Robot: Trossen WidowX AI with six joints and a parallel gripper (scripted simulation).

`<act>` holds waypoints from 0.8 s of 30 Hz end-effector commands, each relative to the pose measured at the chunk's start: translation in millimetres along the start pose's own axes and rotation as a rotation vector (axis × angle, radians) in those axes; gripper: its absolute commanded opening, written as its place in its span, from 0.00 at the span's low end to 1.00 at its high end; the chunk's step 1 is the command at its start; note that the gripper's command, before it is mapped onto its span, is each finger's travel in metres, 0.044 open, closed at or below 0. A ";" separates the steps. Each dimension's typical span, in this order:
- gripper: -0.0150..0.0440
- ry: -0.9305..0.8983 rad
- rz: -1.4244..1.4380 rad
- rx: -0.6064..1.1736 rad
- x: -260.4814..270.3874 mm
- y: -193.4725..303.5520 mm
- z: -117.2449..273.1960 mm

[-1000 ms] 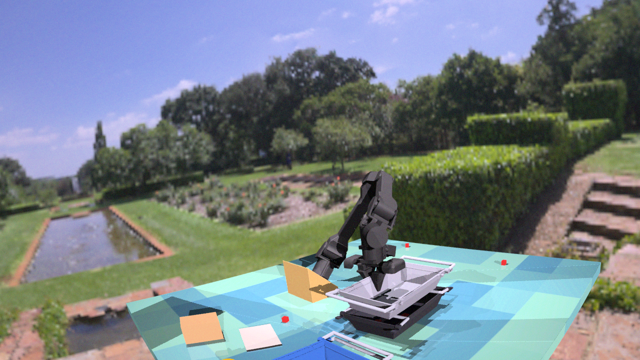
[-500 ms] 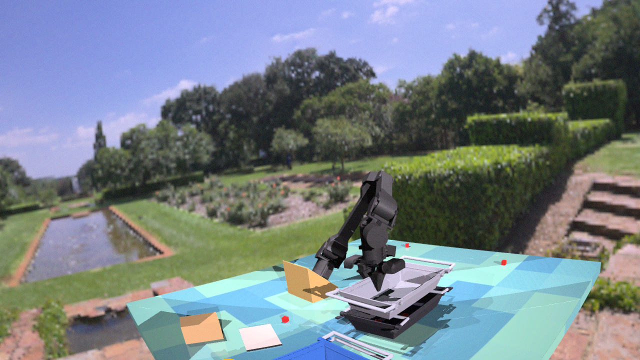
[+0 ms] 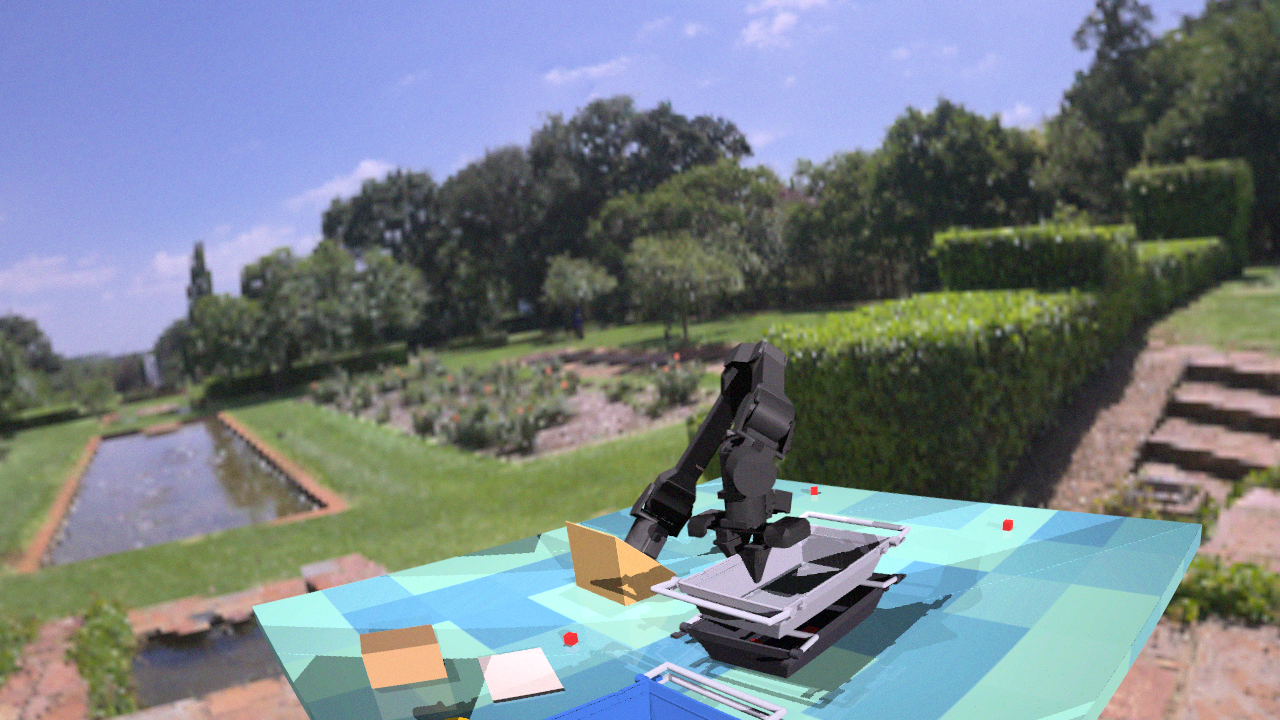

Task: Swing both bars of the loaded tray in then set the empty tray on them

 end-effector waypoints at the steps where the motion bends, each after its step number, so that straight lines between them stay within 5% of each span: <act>1: 0.38 -0.023 0.012 -0.006 0.8 -3.7 -4.9; 24: 0.95 -0.023 0.012 -0.006 0.8 -3.7 -4.9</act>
Point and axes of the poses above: the point midway between the two fingers, 35 mm back from their tips, its own z axis back along the fingers, its own x axis across the jaws, y = z × x, the point moved 6 cm from there along z, back along the fingers, and after that the axes turned 6 degrees about z, right-handed, at the moved point
